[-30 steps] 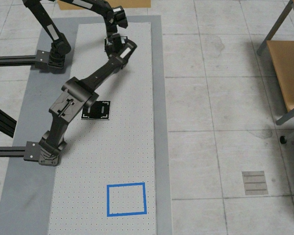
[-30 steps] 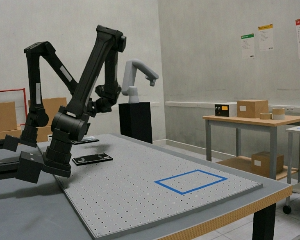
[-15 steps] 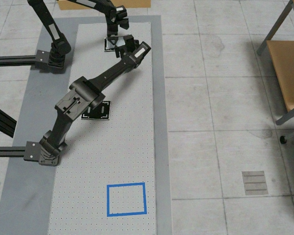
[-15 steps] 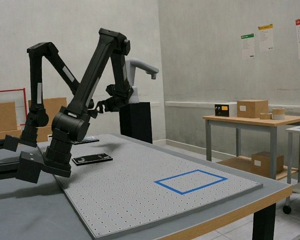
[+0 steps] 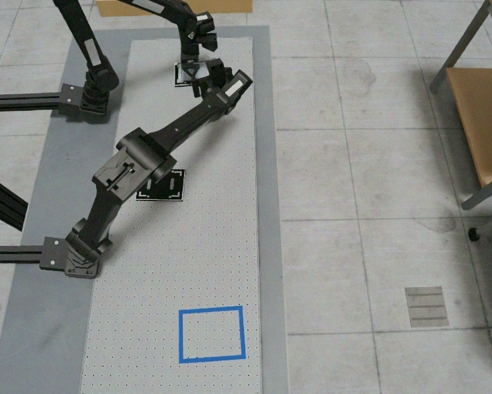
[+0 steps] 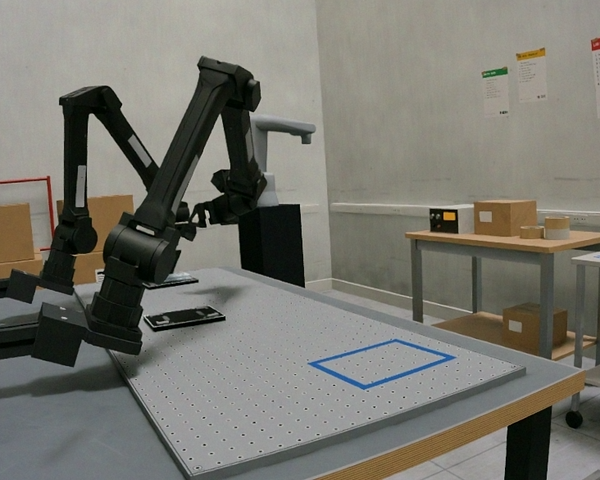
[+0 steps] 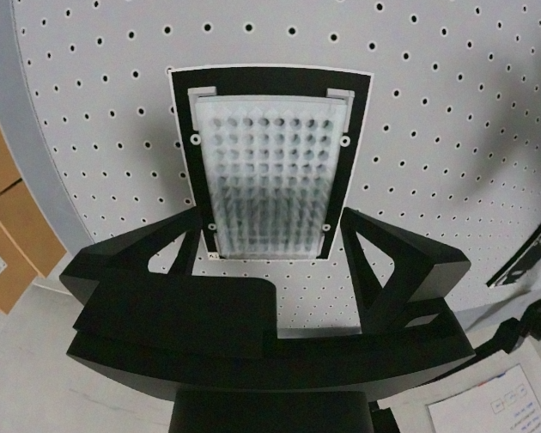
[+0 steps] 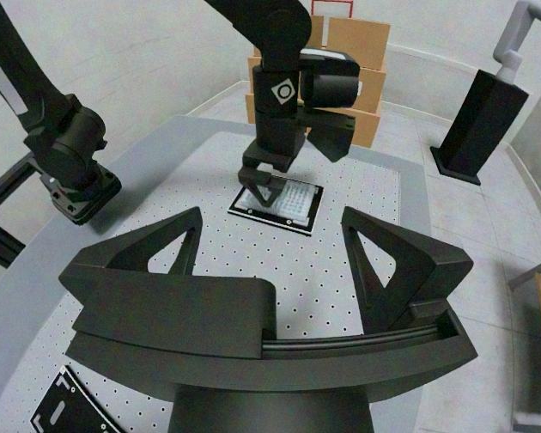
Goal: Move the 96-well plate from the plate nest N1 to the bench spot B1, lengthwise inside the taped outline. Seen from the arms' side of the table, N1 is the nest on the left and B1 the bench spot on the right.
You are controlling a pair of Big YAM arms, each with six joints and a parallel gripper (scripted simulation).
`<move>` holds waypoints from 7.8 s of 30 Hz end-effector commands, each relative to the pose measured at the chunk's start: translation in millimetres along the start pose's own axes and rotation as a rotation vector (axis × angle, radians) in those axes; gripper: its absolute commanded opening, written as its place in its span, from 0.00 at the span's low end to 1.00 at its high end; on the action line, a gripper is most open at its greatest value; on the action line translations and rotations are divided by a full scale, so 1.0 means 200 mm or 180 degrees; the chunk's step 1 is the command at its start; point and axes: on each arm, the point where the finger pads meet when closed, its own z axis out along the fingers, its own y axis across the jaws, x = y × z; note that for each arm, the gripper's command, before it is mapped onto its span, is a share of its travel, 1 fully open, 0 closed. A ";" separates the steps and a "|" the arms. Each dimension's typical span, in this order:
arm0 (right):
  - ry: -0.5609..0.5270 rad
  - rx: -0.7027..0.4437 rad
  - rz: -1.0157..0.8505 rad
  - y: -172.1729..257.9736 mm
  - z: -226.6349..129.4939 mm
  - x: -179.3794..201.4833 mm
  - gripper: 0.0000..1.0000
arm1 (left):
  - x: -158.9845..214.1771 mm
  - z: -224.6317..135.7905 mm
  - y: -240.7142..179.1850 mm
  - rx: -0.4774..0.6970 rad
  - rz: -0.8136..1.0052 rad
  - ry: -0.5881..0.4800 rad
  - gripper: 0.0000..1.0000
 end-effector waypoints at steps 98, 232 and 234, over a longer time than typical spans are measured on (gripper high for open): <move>0.0644 0.2467 0.2961 0.19 -1.34 -0.17 1.00 | 0.28 -0.15 -1.49 0.0061 -0.0048 -0.0152 0.81; 0.1090 0.2889 0.1629 1.97 -1.50 -0.14 1.00 | 0.60 0.03 -2.53 0.0061 0.0355 -0.0066 0.81; 0.1090 0.2889 0.1629 1.97 -1.50 -0.14 1.00 | 0.63 0.07 -2.50 0.0025 0.0383 -0.0046 0.81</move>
